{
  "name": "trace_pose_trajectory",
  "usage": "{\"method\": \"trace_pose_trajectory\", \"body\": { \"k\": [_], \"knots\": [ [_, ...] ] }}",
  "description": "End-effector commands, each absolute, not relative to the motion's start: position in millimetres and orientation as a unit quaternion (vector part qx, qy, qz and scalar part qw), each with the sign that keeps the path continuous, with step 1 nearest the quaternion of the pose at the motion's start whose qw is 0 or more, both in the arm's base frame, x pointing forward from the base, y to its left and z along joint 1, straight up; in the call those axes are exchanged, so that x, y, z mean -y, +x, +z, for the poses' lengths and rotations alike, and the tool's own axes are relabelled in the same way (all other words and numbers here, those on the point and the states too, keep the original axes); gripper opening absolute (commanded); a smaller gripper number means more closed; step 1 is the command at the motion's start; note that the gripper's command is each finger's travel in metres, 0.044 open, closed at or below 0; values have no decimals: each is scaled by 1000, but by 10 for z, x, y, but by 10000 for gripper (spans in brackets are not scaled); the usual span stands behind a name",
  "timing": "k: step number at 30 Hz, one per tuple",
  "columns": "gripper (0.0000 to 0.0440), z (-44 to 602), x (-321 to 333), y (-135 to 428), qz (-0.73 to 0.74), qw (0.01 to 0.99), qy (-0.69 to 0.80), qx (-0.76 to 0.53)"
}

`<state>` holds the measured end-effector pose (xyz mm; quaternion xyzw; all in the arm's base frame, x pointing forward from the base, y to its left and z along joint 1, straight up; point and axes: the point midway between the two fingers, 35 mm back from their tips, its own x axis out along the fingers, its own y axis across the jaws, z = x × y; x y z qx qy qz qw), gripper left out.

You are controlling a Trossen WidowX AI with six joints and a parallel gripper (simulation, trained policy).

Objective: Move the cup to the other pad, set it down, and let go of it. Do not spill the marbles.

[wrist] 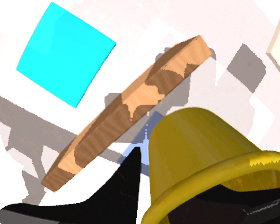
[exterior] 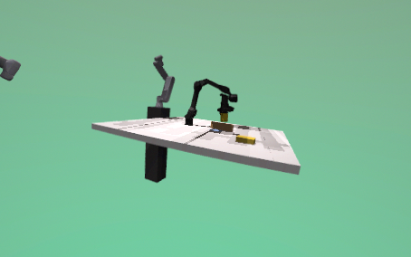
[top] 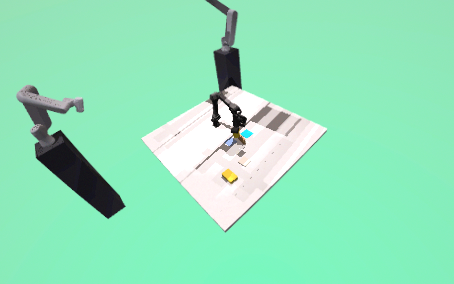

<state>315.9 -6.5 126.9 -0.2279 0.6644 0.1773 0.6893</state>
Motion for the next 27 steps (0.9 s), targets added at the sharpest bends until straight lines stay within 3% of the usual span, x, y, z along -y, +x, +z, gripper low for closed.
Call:
{"method": "trace_pose_trajectory", "body": {
  "k": [1,27],
  "knots": [
    [0,1339,-66,3226,181,697,-231,-655],
    [0,1353,-1032,3377,204,726,-253,-606]
  ]
}}
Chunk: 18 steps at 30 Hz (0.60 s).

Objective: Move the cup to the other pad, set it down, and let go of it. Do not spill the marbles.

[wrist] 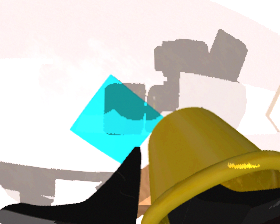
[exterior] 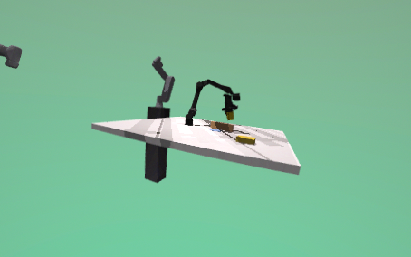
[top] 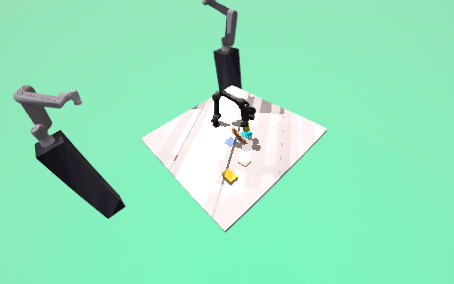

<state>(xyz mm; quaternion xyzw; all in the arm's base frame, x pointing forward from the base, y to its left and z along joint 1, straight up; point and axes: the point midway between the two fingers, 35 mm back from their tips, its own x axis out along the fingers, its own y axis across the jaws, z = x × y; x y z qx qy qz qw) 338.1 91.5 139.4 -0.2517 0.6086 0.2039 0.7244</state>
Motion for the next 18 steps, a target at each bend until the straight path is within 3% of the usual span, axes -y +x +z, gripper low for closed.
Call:
{"method": "trace_pose_trajectory", "body": {
  "k": [1,18],
  "knots": [
    [0,1340,-1069,3374,205,726,-253,-606],
    [0,931,-1350,3287,196,727,-248,-610]
  ]
}}
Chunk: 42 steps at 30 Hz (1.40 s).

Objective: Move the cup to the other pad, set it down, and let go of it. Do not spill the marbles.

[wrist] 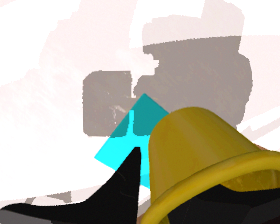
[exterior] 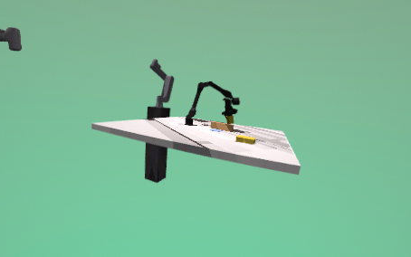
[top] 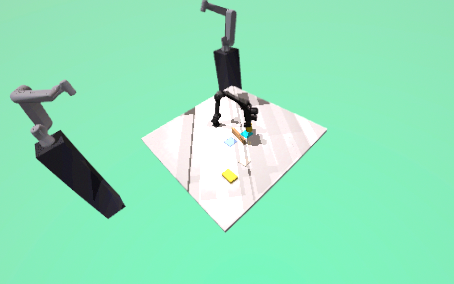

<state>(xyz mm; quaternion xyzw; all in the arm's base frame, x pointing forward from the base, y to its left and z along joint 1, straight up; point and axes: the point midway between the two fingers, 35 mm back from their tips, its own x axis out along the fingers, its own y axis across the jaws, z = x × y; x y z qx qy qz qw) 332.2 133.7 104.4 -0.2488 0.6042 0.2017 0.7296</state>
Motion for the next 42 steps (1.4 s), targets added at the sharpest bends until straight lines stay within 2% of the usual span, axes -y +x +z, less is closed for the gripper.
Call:
{"method": "trace_pose_trajectory", "body": {
  "k": [1,12,19,23,34,42],
  "knots": [
    [0,903,-1354,3279,195,727,-247,-611],
    [31,649,-1339,3156,179,718,-237,-630],
    [87,581,-1301,3178,168,723,-226,-630],
    [154,652,-1311,3238,167,738,-211,-619],
    [184,887,-1326,3180,184,758,-186,-598],
    [223,1091,-1307,3109,189,770,-168,-585]
  ]
}}
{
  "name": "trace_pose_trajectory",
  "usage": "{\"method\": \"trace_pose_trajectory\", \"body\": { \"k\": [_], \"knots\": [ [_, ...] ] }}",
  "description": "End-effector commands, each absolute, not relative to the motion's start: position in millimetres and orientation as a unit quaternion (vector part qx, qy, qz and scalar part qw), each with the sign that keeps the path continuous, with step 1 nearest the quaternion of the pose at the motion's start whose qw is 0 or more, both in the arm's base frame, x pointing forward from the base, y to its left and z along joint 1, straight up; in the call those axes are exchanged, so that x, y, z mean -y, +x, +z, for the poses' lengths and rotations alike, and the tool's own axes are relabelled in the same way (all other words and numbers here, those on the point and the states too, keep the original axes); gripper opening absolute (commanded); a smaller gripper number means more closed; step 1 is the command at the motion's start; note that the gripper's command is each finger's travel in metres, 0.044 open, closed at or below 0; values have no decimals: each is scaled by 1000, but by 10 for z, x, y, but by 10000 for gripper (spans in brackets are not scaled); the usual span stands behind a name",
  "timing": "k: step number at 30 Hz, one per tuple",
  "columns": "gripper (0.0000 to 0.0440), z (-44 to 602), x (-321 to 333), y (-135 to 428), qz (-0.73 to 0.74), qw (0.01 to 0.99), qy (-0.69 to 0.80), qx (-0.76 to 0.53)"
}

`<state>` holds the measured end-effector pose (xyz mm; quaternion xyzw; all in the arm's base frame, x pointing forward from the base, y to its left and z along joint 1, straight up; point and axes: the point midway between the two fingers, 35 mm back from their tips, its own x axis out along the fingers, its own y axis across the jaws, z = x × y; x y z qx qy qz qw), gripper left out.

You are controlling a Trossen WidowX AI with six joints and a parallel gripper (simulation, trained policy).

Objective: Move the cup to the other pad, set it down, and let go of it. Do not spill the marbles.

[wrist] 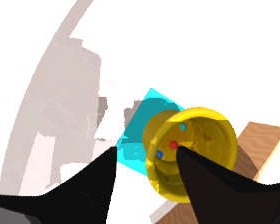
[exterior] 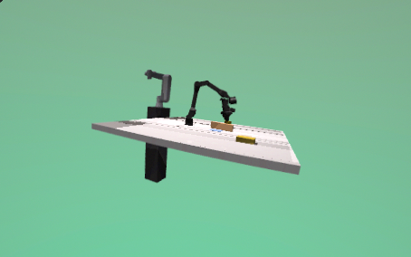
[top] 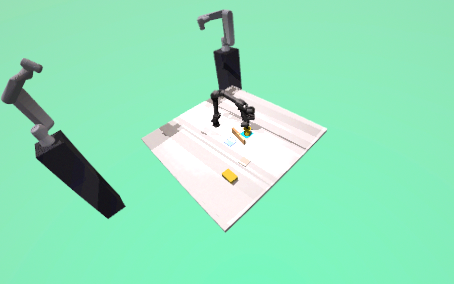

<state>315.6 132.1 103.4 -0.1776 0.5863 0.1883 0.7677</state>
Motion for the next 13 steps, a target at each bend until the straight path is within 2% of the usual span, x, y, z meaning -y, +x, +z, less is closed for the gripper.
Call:
{"method": "trace_pose_trajectory", "body": {
  "k": [1,7,10,13],
  "knots": [
    [229,1121,-1304,3103,190,772,-166,-583],
    [264,1325,-1282,3091,189,788,-154,-565],
    [304,1442,-1261,3100,187,797,-149,-555],
    [370,1549,-1231,3110,184,804,-142,-547]
  ]
}}
